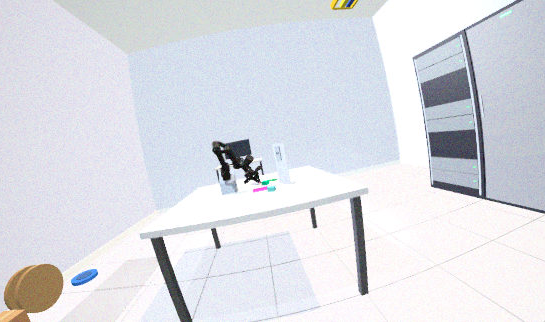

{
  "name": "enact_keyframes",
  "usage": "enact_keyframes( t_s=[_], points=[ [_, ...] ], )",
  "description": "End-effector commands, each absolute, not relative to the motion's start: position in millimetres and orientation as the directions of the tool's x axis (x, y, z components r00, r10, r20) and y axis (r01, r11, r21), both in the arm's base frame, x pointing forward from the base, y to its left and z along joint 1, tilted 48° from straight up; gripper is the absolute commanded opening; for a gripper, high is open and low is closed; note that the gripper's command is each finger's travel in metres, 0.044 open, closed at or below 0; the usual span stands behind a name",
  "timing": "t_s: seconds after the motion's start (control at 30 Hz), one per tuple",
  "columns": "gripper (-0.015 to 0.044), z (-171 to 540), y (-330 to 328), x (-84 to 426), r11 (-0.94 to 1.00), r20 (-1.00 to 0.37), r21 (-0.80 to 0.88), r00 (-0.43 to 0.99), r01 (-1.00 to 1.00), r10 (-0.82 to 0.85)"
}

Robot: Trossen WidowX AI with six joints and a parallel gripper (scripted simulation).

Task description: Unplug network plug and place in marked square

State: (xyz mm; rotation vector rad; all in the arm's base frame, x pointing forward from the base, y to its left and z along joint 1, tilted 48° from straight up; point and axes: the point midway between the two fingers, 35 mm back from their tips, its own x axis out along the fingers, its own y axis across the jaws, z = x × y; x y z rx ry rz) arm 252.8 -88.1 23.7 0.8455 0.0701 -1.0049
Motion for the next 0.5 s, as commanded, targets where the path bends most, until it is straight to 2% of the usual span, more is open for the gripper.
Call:
enact_keyframes(
  t_s=[0.0,0.47],
  points=[
    [0.0000,19.7,-90.1,252.4,0.258,-0.424,0.585,0.561,0.769,-0.711],
    [0.0000,13.7,-97.2,251.9,0.259,-0.423,0.585,0.562,0.768,-0.711]
  ],
)
